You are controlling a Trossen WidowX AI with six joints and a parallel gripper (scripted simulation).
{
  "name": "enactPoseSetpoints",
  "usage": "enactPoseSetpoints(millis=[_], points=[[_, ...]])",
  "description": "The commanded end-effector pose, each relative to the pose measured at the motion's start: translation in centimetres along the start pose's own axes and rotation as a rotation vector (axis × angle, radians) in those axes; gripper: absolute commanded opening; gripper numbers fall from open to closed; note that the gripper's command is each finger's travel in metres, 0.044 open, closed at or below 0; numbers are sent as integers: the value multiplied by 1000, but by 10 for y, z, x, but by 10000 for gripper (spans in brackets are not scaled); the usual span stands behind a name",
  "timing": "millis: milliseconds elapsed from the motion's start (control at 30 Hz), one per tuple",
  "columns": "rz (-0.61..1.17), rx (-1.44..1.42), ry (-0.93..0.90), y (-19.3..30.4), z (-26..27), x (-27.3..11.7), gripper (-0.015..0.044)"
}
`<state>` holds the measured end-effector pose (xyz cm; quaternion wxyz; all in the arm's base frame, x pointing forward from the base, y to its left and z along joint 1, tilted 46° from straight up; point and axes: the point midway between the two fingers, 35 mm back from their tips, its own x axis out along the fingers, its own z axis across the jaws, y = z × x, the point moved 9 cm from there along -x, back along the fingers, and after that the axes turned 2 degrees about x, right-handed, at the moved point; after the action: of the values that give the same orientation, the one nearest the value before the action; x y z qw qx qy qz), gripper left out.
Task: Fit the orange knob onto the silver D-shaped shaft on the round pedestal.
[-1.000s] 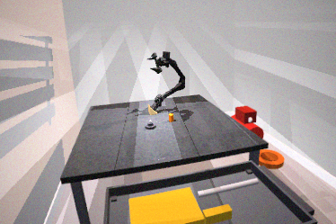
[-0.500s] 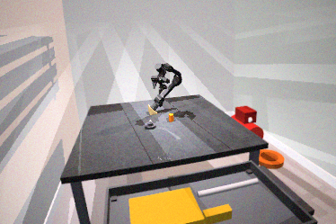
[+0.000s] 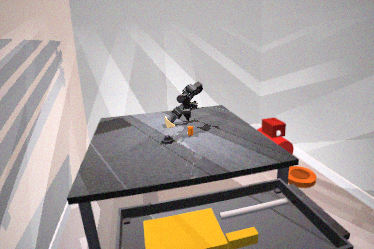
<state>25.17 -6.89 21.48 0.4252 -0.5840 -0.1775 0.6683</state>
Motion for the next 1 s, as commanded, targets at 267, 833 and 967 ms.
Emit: enactPoseSetpoints(millis=[267,833,967], points=[[112,-59,-37,-14,-2,46,440],[114,-59,-36,-12,-3,72,440],[114,-59,-35,-11,-3,79,440]])
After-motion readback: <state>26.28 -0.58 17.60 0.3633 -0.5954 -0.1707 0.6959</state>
